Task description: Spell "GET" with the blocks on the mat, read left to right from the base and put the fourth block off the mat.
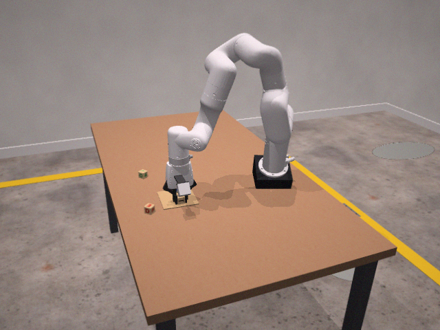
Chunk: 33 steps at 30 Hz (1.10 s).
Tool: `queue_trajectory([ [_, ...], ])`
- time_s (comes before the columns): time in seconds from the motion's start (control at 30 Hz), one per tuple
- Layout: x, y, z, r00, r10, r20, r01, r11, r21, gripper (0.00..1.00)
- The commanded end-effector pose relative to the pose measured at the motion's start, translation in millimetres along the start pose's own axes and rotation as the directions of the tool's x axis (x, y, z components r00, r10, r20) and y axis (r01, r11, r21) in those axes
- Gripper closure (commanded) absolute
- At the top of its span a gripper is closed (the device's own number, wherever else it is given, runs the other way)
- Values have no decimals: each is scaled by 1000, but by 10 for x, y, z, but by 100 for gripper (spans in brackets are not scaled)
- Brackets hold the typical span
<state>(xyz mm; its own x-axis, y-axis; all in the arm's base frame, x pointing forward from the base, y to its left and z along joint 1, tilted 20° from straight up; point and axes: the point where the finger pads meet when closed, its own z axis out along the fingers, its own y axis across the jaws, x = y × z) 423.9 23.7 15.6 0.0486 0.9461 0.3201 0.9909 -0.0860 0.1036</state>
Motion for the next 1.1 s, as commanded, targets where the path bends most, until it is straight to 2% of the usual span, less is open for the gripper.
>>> queue_trajectory([
  [0.0, -5, 15, -10, 1000, 0, 1, 0, 1000, -3, 73],
  [1.07, -5, 15, 30, 1000, 0, 1, 0, 1000, -3, 73],
])
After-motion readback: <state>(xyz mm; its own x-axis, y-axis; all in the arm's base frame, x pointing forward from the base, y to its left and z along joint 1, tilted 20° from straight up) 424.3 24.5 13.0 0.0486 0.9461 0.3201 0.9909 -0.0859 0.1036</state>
